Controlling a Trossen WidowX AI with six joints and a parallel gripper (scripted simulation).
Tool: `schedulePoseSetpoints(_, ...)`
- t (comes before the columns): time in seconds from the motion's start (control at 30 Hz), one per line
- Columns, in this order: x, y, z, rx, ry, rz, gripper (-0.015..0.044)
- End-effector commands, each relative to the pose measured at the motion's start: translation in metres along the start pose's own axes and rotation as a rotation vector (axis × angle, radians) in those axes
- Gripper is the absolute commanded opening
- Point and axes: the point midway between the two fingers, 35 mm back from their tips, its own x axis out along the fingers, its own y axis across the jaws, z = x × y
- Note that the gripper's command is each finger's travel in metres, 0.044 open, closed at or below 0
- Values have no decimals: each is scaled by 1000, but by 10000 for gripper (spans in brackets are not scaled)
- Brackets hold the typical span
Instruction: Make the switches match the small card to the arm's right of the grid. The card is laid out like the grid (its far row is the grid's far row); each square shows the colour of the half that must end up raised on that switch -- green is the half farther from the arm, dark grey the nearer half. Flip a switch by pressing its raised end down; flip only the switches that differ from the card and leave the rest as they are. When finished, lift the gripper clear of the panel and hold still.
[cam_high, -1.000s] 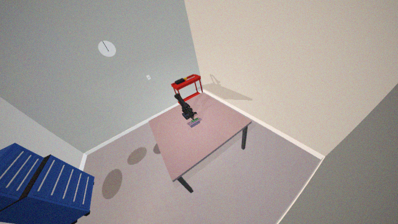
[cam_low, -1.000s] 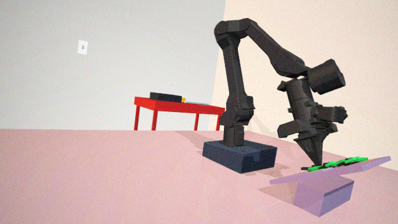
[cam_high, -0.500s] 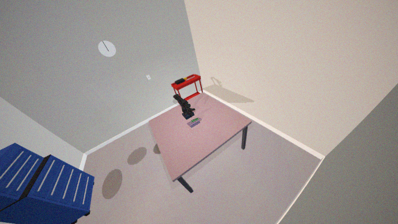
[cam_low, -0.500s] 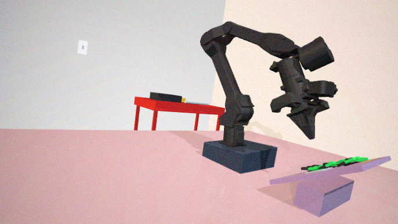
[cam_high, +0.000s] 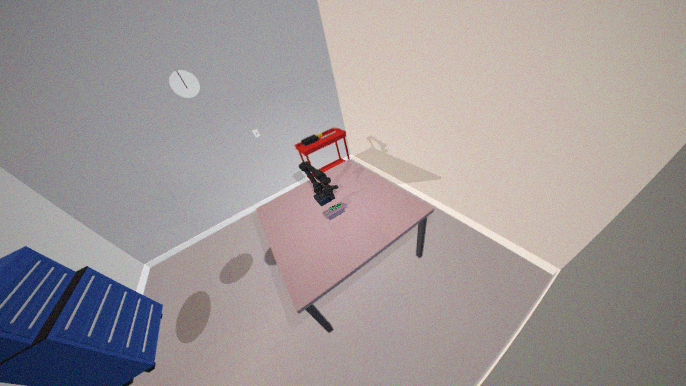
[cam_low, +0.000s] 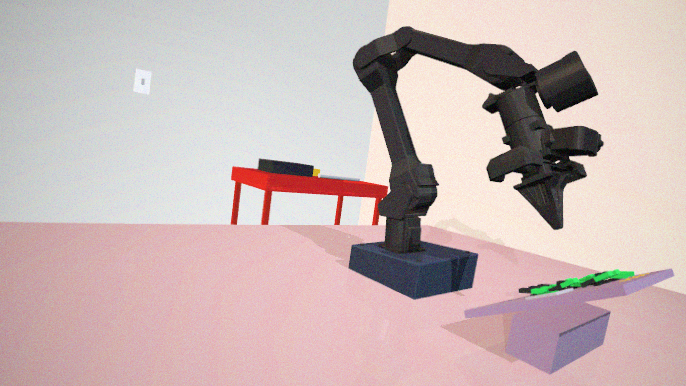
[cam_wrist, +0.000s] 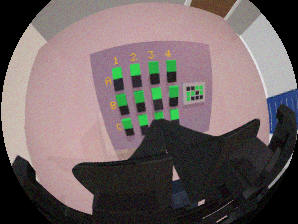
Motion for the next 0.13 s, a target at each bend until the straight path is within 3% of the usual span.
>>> schedulePoseSetpoints(0.0,-1,0,2,5,-3,-4,0)
schedulePoseSetpoints(0.1,-1,0,2,5,-3,-4,0)
